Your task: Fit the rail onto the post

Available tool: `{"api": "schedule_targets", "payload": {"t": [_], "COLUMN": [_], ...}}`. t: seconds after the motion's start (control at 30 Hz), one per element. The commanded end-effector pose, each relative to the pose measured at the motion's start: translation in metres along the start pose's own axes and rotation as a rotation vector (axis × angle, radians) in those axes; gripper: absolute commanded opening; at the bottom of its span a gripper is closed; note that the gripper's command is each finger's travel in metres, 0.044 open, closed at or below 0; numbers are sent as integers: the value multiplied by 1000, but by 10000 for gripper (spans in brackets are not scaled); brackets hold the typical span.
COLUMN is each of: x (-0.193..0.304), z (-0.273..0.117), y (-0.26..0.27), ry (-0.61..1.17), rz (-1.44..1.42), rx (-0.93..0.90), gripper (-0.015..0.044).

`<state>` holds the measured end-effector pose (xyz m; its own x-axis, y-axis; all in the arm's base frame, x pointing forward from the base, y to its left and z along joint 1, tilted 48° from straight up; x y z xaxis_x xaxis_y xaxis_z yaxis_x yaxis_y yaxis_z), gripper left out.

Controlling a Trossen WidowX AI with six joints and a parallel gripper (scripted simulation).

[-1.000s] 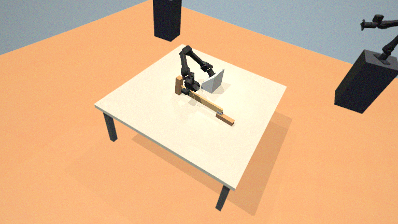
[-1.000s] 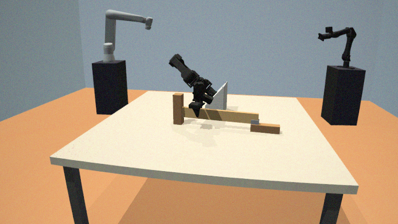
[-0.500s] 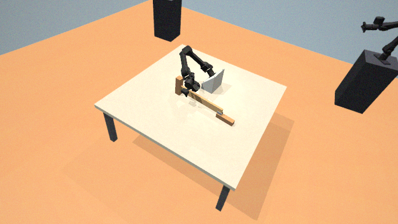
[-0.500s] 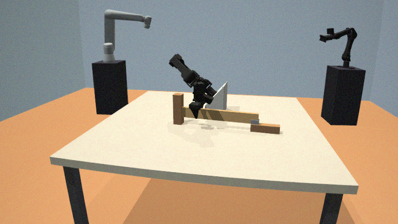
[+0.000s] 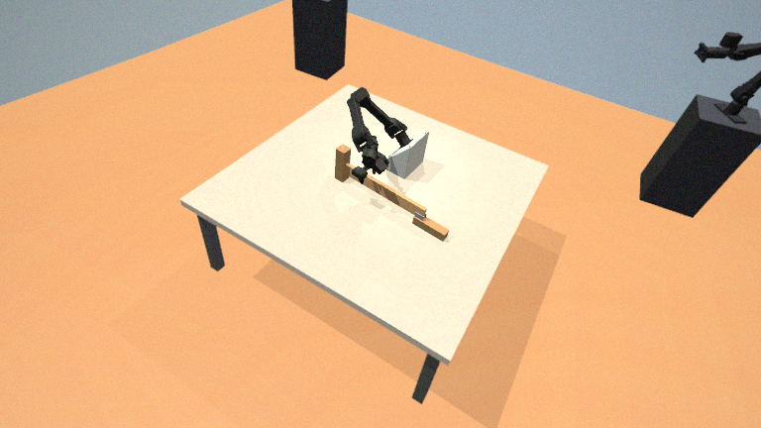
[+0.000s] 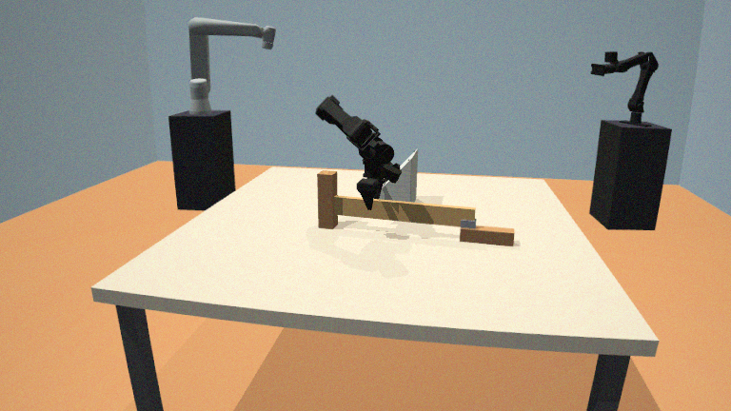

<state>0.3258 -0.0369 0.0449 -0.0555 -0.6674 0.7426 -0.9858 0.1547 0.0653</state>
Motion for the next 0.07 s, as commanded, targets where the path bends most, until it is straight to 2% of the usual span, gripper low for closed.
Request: {"api": "schedule_targets", "payload": {"t": [0.0,0.03], "x": [-1,-1], "z": [-2,-2], "y": [-1,-1], "ry": [-5,-5], "rz": [5,5], "rx": [1,1], "gripper": [440,440]}}
Point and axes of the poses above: the point midway between the two fingers, 35 mm back from their tips, its own z axis out along the fingers, its own y axis across the jaws, x = y × z, the point moved 4 cm from there along -z, back along the fingers, and after that the axes turned 8 degrees about -z, right-handed, at the moved point
